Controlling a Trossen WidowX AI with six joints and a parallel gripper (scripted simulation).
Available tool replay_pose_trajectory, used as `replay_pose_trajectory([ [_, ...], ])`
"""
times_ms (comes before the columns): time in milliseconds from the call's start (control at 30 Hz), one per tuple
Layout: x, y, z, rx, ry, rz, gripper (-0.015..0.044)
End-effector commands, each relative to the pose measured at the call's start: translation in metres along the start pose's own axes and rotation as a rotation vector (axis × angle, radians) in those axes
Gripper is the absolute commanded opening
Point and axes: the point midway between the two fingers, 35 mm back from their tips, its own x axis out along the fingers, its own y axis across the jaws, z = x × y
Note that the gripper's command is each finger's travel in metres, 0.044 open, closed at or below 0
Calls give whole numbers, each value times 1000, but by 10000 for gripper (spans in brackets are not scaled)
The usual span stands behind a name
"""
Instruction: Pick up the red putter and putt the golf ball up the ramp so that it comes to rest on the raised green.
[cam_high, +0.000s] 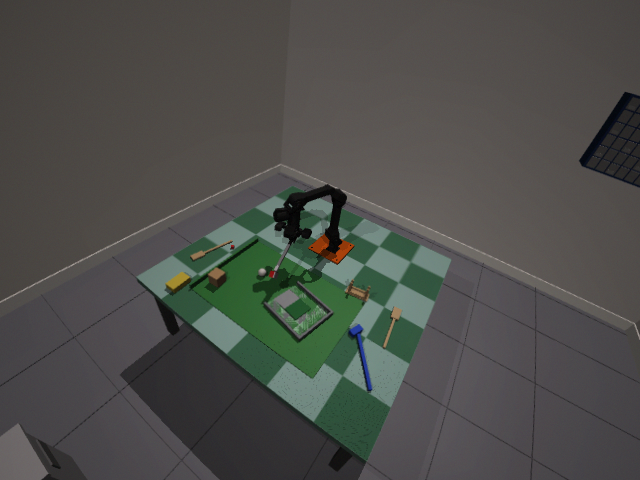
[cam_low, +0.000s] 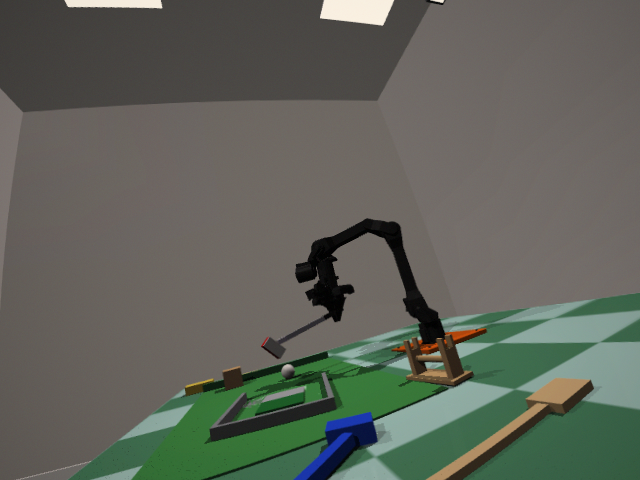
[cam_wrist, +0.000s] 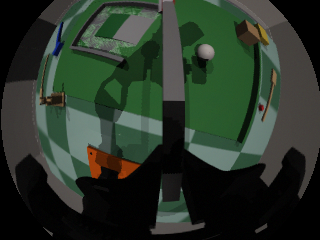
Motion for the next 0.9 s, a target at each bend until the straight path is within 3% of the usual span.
replay_pose_trajectory([
  [0,-6,-18,-14,136,9,-21,0],
  [367,-13,-51,-56,459,48,-48,0],
  [867,12,-53,-57,464,49,-49,0],
])
